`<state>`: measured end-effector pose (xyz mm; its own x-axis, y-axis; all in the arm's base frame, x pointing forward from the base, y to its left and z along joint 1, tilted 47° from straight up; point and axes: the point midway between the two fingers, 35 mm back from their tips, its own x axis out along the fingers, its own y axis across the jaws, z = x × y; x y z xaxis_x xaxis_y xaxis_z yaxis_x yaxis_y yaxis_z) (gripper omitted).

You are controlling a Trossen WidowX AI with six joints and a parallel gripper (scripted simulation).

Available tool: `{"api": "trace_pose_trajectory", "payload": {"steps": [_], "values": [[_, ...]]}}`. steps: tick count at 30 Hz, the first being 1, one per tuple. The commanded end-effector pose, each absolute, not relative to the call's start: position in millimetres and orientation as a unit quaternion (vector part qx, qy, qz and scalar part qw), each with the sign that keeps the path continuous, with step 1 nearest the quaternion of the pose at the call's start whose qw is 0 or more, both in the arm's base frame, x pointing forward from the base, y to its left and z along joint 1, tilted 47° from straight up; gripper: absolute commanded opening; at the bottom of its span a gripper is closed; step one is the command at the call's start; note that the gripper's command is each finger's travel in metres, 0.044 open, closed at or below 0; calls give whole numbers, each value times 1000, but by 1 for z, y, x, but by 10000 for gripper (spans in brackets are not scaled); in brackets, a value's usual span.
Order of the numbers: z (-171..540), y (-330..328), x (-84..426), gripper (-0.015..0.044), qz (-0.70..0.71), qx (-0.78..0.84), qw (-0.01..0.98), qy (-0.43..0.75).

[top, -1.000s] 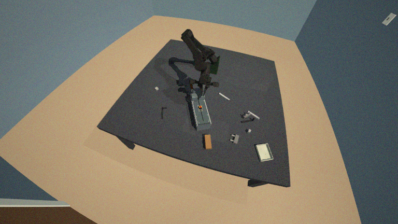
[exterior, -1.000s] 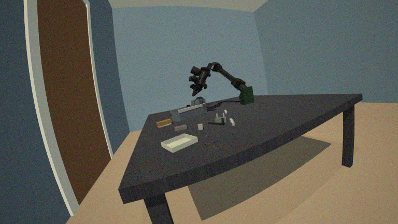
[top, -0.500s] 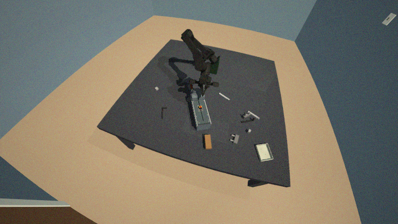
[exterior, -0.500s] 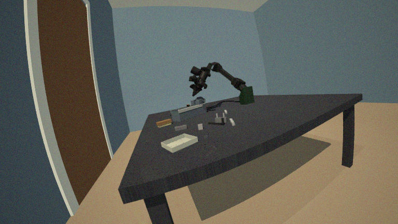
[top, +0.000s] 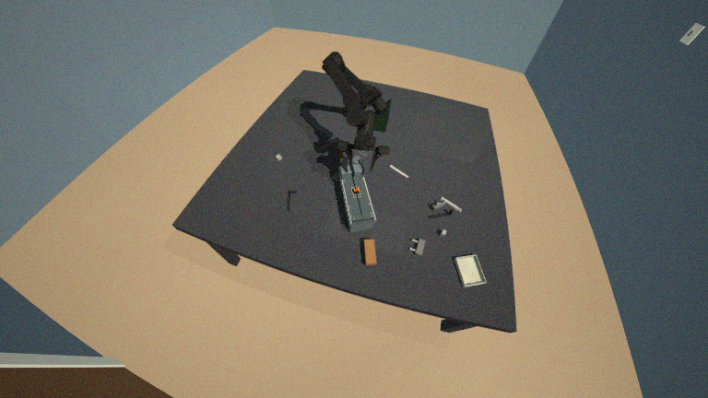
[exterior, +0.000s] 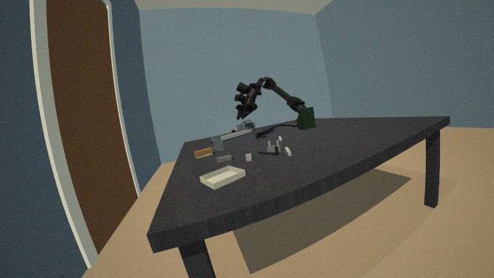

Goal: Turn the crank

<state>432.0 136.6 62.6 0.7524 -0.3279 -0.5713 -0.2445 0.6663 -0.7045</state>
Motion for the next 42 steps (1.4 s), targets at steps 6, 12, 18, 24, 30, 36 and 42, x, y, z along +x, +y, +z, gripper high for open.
{"api": "trace_pose_trajectory", "payload": {"steps": [6,12,18,24,30,36,42], "values": [[63,136,432,361,-25,-408,842,351],[63,136,432,204,-25,-408,842,351],[63,136,432,46,-25,-408,842,351],[63,136,432,0,-25,-408,842,351],[63,137,432,0,-25,-408,843,351],[63,137,432,0,-25,-408,843,351],[63,137,432,105,-25,-408,843,351]]}}
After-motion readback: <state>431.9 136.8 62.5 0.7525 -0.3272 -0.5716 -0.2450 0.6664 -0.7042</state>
